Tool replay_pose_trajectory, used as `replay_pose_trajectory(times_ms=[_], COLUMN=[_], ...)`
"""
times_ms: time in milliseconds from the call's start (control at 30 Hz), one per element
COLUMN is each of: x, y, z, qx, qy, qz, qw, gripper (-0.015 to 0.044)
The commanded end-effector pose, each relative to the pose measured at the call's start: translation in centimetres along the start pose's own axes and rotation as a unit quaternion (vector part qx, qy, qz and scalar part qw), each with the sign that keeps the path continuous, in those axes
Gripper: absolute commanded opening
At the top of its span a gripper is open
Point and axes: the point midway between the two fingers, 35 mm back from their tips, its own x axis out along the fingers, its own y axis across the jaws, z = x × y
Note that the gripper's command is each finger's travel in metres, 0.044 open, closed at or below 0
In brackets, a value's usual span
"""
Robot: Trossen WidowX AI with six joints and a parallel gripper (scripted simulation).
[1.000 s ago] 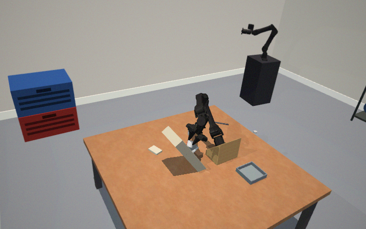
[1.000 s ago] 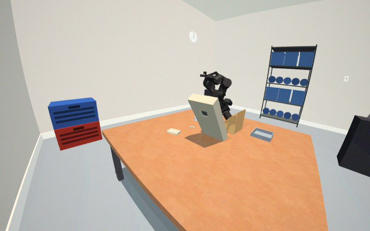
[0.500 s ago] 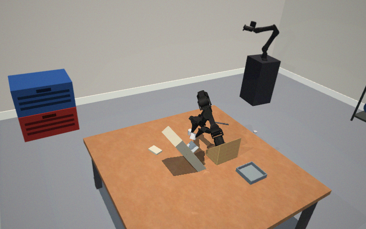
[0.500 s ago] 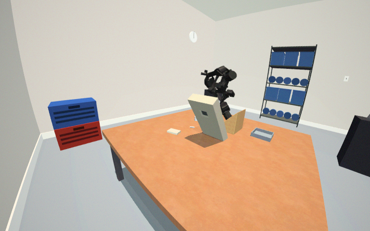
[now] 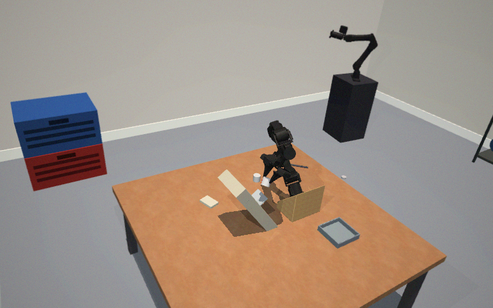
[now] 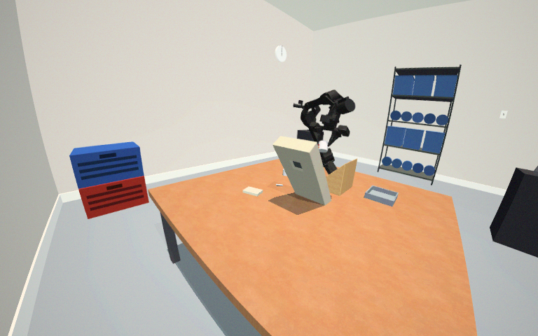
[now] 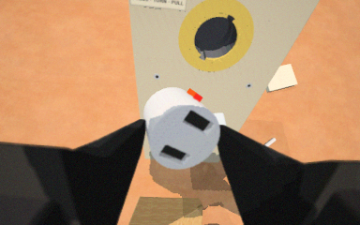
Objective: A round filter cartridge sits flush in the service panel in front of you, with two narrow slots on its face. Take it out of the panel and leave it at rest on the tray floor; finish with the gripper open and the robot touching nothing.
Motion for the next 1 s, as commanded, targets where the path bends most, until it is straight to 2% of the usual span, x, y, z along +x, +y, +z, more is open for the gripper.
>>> replay_pose_trajectory(times_ms=[0, 200, 333, 667, 967], x=[0.2, 0.7, 0.6, -1.0, -3.0], y=[2.2, 5.3, 4.9, 11.4, 17.0], z=[0.0, -0.2, -0.4, -4.1, -8.1], qx=[0.0, 0.001, -0.012, -0.186, -0.347], qy=[0.0, 0.0, 0.002, 0.024, 0.016], qz=[0.001, 0.001, 0.006, 0.106, 0.203], qw=[1.0, 1.0, 1.0, 0.977, 0.915], gripper=[0.0, 0.0, 0.0, 0.0, 0.0])
